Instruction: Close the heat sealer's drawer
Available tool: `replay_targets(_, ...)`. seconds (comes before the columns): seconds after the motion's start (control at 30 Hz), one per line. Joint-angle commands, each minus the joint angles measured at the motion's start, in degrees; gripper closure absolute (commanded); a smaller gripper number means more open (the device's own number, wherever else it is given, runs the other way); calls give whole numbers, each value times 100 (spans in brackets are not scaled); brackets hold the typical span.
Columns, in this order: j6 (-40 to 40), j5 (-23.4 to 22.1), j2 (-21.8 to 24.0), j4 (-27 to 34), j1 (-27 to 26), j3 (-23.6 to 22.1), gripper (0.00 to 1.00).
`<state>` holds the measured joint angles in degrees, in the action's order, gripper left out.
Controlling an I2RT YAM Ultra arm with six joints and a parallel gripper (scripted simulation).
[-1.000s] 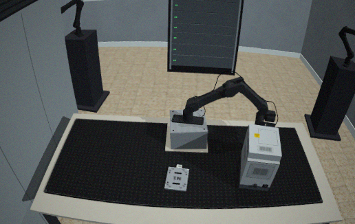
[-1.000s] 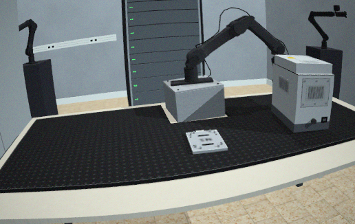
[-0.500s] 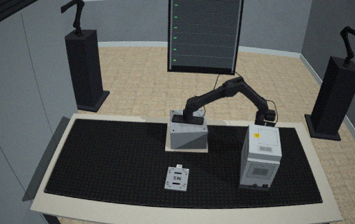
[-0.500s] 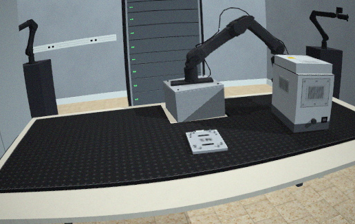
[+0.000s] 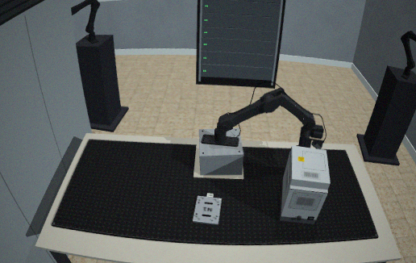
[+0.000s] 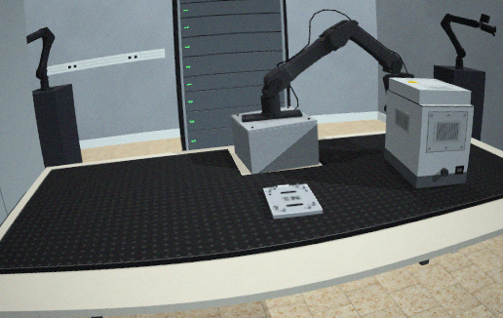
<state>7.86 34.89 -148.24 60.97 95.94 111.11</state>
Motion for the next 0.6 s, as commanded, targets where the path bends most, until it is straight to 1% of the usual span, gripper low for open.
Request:
replay_targets(0.0, 130, 28, 275, 241, 95, 241, 70)
replay_targets(0.33, 245, 27, 310, 535, 167, 432, 70)
replay_targets(0.57, 251, 31, 306, 551, 155, 446, 70)
